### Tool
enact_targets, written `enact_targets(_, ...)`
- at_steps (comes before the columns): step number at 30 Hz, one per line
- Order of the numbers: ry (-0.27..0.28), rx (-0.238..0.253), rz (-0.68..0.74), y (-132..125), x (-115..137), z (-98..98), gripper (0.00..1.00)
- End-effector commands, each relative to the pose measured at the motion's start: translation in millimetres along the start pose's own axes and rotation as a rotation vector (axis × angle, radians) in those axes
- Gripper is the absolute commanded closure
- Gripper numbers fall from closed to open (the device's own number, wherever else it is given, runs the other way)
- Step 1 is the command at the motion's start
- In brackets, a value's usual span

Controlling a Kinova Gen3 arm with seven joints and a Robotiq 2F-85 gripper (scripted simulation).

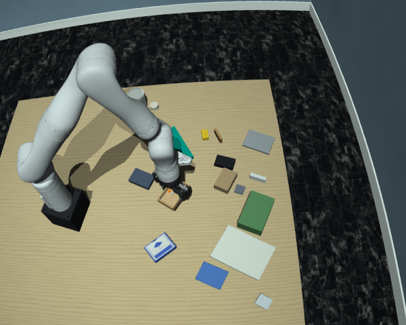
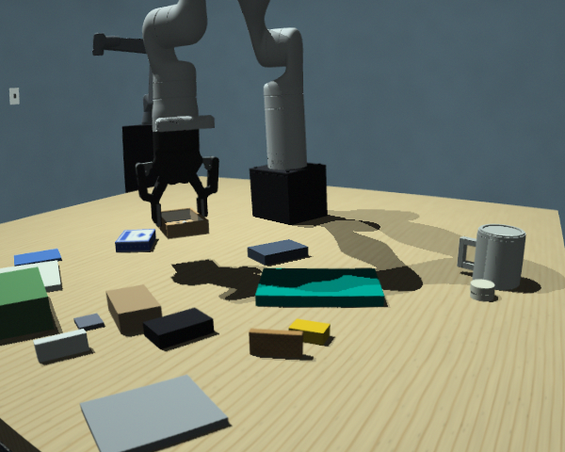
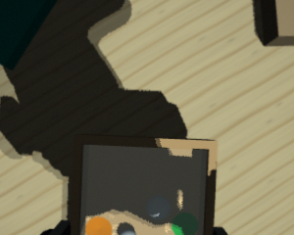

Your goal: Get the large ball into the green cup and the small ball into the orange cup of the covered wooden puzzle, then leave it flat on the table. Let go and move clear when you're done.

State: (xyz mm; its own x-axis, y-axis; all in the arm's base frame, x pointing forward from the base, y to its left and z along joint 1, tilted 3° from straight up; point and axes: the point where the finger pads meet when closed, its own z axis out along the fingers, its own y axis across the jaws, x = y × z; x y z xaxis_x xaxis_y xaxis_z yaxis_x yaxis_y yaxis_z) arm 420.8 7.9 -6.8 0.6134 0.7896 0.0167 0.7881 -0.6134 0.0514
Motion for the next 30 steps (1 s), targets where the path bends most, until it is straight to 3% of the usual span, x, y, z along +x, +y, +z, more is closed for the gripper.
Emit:
enact_targets(1, 0.009, -0.011, 0.008, 3.0, -1.6, -0.6, 0.29)
enact_targets(7, 0.011, -0.010, 0.008, 3.0, -1.6, -0.6, 0.29)
enact_targets(9, 0.023, 0.016, 0.008, 3.5, -1.9, -0.6, 0.29)
enact_targets(11, 0.006, -0.010, 0.008, 3.0, -1.5, -0.6, 0.29)
enact_targets(13, 0.015, 0.022, 0.008, 3.6, -1.7, -0.6, 0.29)
enact_targets(16, -0.007, -0.013, 0.008, 3.0, -1.3, -0.6, 0.29)
enact_targets(20, 0.013, 0.000, 0.008, 3.2, -1.7, -0.6, 0.29)
enact_targets(22, -0.013, -0.024, 0.009, 2.8, -1.2, -0.6, 0.29)
enact_targets(24, 0.005, -0.010, 0.008, 3.0, -1.5, -0.6, 0.29)
enact_targets(26, -0.015, -0.026, 0.009, 2.7, -1.1, -0.6, 0.29)
enact_targets(30, -0.016, -0.003, 0.008, 3.2, -1.1, -0.6, 0.29)
